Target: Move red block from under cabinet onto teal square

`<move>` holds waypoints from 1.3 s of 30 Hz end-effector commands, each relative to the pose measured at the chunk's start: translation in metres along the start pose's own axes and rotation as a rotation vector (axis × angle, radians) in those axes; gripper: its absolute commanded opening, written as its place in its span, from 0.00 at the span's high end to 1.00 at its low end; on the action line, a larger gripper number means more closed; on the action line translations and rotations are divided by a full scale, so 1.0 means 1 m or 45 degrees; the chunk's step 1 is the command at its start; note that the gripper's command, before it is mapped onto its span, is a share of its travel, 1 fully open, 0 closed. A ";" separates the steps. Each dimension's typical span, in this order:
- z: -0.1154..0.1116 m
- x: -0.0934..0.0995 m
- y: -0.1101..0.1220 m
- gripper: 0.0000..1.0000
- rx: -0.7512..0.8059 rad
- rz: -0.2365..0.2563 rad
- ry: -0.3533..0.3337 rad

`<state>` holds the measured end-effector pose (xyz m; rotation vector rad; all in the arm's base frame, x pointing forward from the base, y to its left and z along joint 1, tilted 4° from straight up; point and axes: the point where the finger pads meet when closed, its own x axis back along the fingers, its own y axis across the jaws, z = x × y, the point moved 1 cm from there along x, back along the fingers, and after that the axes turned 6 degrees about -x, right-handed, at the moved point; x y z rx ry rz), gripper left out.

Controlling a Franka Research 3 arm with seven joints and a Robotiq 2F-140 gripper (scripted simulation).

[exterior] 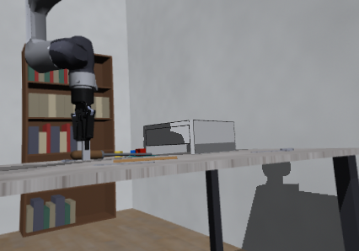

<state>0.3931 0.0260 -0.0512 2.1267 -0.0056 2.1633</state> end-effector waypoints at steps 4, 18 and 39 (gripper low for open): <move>0.003 0.001 0.000 0.66 0.008 0.001 0.006; 0.003 0.001 0.000 0.66 0.008 0.001 0.006; 0.003 0.002 0.000 0.66 0.008 0.001 0.006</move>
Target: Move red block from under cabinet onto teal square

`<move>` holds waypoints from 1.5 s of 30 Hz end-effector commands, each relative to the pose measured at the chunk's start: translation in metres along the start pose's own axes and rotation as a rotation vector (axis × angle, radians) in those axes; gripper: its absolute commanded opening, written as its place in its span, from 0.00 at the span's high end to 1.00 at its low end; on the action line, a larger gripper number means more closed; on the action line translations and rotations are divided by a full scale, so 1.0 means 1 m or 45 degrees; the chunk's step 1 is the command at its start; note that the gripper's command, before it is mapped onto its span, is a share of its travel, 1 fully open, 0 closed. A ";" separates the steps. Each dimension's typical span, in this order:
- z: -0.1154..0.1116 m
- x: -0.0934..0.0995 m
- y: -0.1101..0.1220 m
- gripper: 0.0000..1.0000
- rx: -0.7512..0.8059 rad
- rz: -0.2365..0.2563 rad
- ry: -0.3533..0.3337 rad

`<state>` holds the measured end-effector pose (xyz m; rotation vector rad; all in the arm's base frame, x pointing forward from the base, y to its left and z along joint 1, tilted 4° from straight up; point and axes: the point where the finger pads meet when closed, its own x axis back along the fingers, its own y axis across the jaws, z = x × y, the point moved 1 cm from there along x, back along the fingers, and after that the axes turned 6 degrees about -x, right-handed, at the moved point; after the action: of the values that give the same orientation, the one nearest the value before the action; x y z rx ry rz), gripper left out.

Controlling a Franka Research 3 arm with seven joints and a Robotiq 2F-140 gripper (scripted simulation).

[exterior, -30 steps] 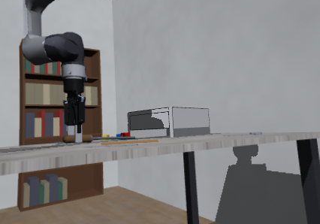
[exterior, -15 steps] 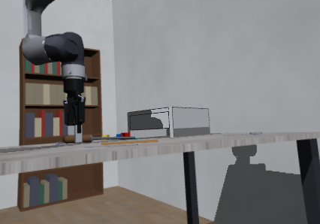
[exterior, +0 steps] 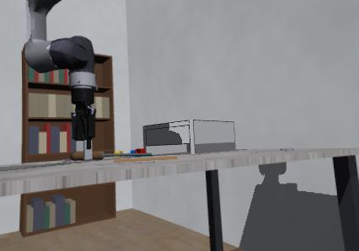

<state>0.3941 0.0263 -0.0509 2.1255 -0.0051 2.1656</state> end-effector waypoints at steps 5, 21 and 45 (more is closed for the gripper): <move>0.002 0.005 0.000 0.66 0.007 0.001 0.004; 0.002 0.043 0.000 0.66 0.007 0.001 0.004; 0.002 0.141 0.000 0.66 0.007 0.001 0.004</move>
<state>0.4053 0.0378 0.0856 2.0615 -0.0412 2.1990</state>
